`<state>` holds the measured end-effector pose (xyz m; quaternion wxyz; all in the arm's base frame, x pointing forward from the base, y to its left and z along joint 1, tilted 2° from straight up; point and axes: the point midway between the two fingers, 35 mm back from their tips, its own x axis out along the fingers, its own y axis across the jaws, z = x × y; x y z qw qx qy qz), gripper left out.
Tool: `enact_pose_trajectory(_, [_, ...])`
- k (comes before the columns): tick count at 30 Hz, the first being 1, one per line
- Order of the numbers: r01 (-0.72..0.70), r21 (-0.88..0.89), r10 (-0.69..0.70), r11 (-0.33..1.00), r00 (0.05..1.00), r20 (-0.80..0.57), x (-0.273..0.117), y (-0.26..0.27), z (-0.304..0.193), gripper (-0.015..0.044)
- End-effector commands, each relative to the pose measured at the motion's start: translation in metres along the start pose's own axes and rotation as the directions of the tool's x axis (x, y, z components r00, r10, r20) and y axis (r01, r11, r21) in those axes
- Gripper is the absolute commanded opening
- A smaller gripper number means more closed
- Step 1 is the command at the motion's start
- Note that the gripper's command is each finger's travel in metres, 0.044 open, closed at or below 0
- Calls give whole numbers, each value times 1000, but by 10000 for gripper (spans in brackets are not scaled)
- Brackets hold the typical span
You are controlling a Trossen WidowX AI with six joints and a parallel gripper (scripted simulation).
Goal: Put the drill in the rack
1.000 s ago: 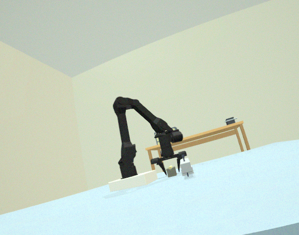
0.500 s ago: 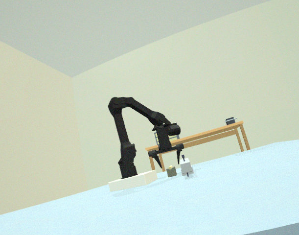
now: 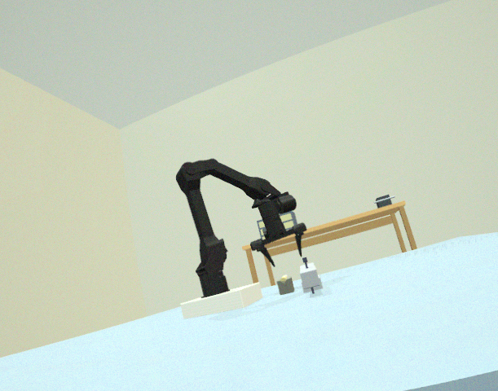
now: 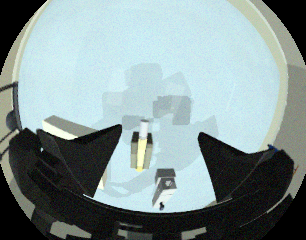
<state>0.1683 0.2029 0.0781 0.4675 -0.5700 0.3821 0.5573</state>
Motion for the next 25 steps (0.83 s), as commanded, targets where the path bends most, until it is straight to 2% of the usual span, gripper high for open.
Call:
enact_pose_trajectory(1, [164,-42,-159,986,982,98,-24,-22,46,440])
enact_pose_trajectory(7, [375,-61,-344,925,895,284,-73,-32,119,440])
enact_pose_trajectory(13, [522,-15,-450,853,750,485,-134,-20,186,440])
enact_pose_trajectory(17, [536,105,-479,838,629,613,-176,-6,223,440])
enact_pose_trajectory(25, [540,273,-483,797,297,824,-293,45,285,440])
